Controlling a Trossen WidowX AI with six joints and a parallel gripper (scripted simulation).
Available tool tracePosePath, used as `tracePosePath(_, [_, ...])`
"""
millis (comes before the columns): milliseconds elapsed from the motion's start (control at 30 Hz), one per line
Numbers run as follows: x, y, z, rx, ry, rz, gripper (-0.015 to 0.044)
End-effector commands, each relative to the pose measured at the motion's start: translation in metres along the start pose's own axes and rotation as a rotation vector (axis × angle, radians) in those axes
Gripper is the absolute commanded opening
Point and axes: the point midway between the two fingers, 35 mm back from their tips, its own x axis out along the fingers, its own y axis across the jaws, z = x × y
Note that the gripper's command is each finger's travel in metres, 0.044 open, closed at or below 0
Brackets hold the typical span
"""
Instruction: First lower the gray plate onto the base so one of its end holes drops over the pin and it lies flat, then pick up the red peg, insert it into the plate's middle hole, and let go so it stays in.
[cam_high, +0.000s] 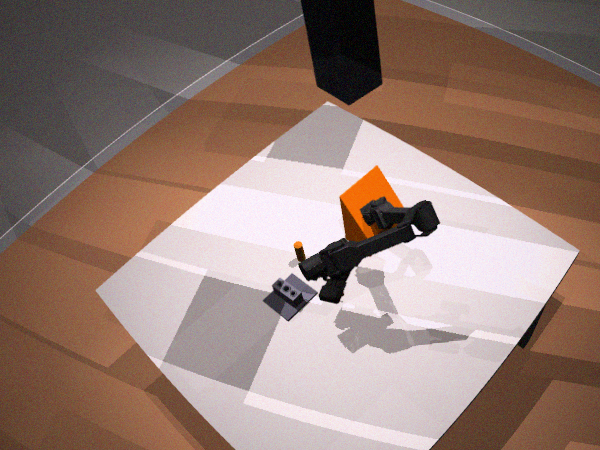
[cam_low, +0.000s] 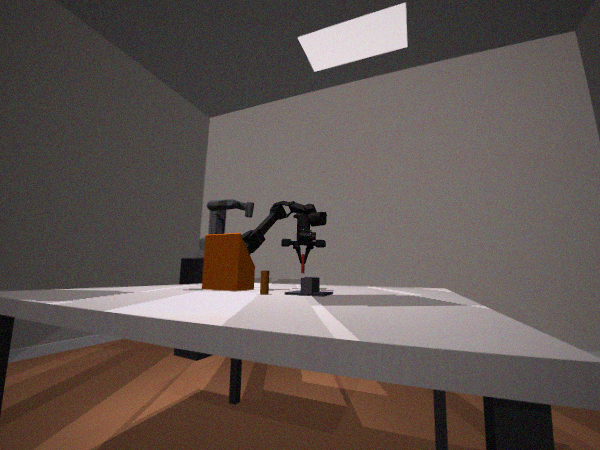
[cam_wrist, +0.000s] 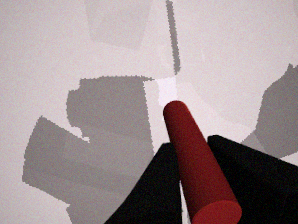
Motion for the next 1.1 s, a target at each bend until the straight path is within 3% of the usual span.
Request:
tracePosePath(0, [-0.002,0.007,0.012,-0.012,-0.008,0.001,0.0])
tracePosePath(1067, [-0.006,0.027,0.106,-0.011,-0.009,0.002,0.0])
